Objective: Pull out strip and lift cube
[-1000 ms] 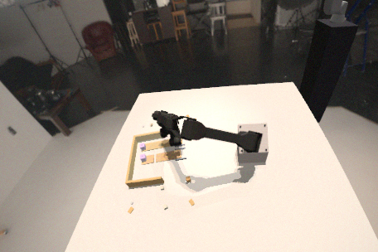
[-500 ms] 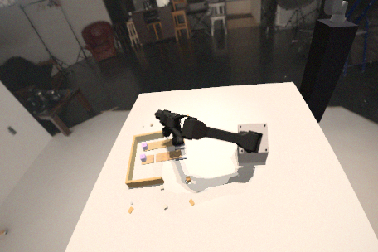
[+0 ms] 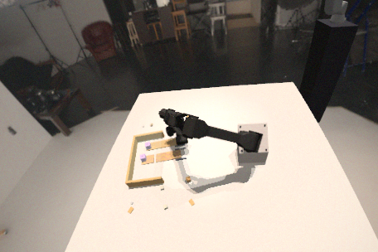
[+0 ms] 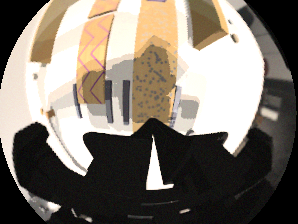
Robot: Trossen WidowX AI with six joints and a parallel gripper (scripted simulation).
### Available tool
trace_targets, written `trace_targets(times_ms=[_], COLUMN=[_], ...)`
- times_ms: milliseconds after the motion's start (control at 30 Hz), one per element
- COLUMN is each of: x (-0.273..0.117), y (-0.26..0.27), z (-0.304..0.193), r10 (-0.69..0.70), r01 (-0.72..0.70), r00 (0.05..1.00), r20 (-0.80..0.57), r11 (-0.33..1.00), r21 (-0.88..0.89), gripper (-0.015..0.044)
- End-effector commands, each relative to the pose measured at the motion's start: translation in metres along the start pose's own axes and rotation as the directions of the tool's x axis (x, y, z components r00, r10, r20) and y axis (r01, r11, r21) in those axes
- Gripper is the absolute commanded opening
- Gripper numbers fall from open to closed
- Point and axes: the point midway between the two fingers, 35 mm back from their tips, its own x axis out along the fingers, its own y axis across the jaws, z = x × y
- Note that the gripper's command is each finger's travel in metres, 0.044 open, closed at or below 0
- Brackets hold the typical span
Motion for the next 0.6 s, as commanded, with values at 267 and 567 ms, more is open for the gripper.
trace_targets(times_ms=[267,567], x=[0.006,0.006], y=[0.001,0.002], z=[-0.027,-0.040], r10=[0.004,0.004], r01=[-0.003,-0.003], r00=[1.000,1.000], r20=[-0.025,-0.025], r11=[1.000,1.000], r21=[0.010,0.010], gripper=[0.0000,0.0000])
